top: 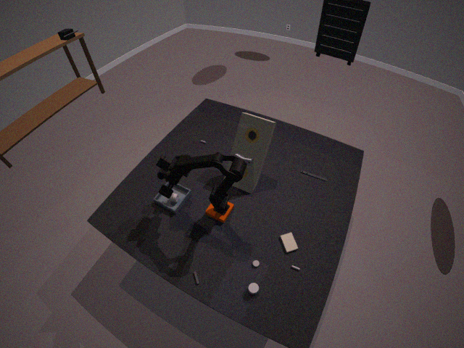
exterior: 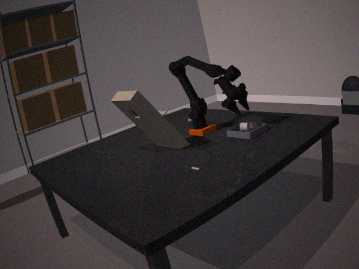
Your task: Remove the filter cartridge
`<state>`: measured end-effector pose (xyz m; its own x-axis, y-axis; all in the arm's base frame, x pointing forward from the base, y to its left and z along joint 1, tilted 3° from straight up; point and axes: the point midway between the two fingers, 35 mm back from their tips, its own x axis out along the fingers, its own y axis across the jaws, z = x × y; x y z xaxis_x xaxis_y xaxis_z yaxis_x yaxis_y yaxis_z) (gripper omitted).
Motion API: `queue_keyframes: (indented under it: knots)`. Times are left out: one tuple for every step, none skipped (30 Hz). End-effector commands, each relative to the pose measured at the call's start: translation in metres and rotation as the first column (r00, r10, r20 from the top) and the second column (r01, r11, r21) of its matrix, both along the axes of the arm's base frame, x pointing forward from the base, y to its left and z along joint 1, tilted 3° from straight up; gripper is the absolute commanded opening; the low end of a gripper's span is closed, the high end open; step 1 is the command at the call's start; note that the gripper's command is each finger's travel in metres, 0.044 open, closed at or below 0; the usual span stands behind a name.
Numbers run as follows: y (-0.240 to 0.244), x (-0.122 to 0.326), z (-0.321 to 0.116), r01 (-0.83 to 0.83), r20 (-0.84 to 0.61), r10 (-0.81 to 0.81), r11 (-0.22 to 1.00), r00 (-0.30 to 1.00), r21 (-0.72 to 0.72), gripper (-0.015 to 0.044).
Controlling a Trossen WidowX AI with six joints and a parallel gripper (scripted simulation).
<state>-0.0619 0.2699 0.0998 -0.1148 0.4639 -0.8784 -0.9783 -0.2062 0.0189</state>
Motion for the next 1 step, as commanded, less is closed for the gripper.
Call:
queue_keyframes:
  knots:
    - [0.0001,-0.0001,-0.0005,-0.002,0.001,0.002,1.000,1.000,0.000,0.0440]
